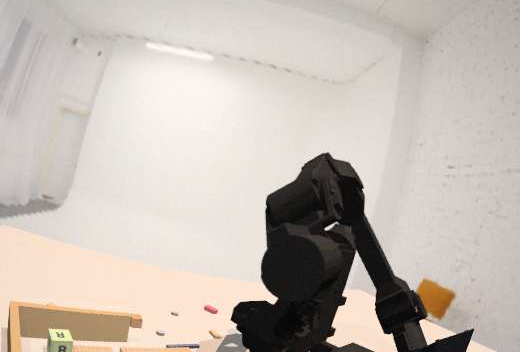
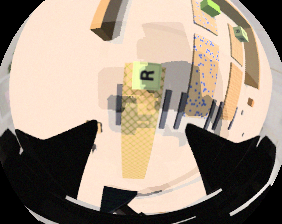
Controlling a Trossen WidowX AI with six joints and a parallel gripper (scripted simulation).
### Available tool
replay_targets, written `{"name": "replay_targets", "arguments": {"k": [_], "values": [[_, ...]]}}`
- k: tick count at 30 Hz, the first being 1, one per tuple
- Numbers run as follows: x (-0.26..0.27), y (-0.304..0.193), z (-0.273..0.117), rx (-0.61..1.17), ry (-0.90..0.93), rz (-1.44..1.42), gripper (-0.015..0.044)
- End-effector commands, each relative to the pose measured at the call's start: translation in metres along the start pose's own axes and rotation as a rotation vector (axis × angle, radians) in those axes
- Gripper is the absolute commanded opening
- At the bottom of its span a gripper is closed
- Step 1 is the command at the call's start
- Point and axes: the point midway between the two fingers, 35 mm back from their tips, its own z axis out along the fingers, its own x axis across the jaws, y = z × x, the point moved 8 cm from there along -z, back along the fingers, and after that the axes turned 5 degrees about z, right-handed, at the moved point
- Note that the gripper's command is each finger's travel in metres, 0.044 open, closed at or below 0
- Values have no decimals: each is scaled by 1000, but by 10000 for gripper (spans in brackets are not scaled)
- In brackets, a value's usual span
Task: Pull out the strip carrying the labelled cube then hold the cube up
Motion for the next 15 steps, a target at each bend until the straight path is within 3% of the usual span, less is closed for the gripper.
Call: {"name": "replay_targets", "arguments": {"k": [1, 11, 15], "values": [[1, 15, -2, -2, -3, -3, 440], [2, 45, -5, -3, -3, -2, 440], [2, 46, -2, -3, -2, -2, 335]]}}
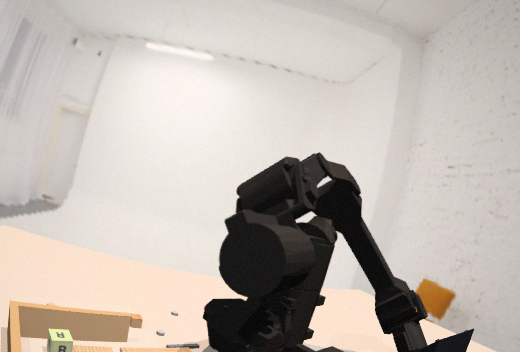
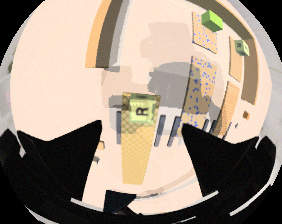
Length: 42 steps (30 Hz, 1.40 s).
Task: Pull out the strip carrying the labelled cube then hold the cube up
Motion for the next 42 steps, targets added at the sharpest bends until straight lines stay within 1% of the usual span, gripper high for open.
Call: {"name": "replay_targets", "arguments": {"k": [1, 3, 4, 30, 36, 40, 42], "values": [[1, 3, 5, 0, -3, -5, 309], [1, 4, 8, 0, -3, -5, 256], [1, 4, 9, 0, -3, -5, 250], [0, 3, 52, 0, -5, -4, 250], [0, 2, 54, 0, -5, -4, 250], [-1, 4, 52, -1, -1, 3, 145], [-1, 4, 52, -1, -1, 3, 132]]}}
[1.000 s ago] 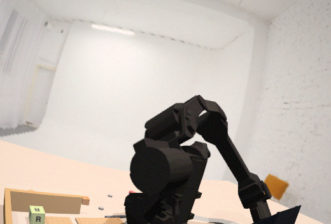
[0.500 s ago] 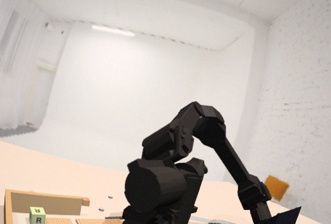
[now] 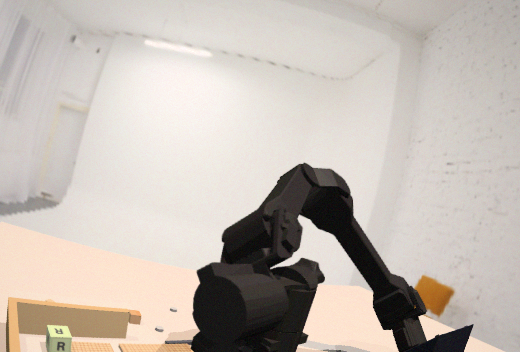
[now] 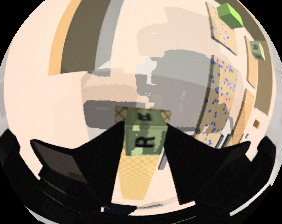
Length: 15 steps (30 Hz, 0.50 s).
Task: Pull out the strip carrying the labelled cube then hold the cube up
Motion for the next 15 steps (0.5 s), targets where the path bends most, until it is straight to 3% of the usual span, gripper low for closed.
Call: {"name": "replay_targets", "arguments": {"k": [1, 5, 9, 15], "values": [[0, 0, 0, 0, 0, 1, 125], [0, 0, 0, 0, 0, 1, 98], [0, -3, -3, 0, 1, 0, 0], [3, -31, -25, 2, 1, -5, 0]]}}
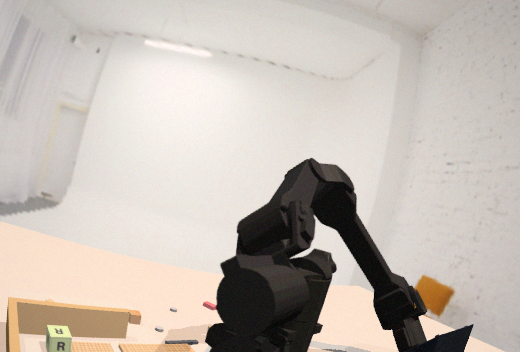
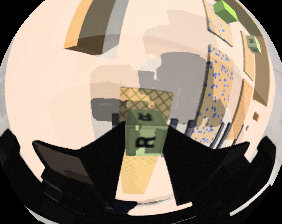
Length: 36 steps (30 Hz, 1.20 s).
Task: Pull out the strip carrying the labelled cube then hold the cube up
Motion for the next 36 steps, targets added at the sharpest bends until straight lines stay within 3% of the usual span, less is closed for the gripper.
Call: {"name": "replay_targets", "arguments": {"k": [1, 18, 28, 36], "values": [[2, -20, -17, -6, 3, -2, 0], [4, -68, -31, -3, 1, -7, 0], [4, -68, -66, -3, 2, -7, 0], [4, -68, -67, -2, 2, -7, 0]]}}
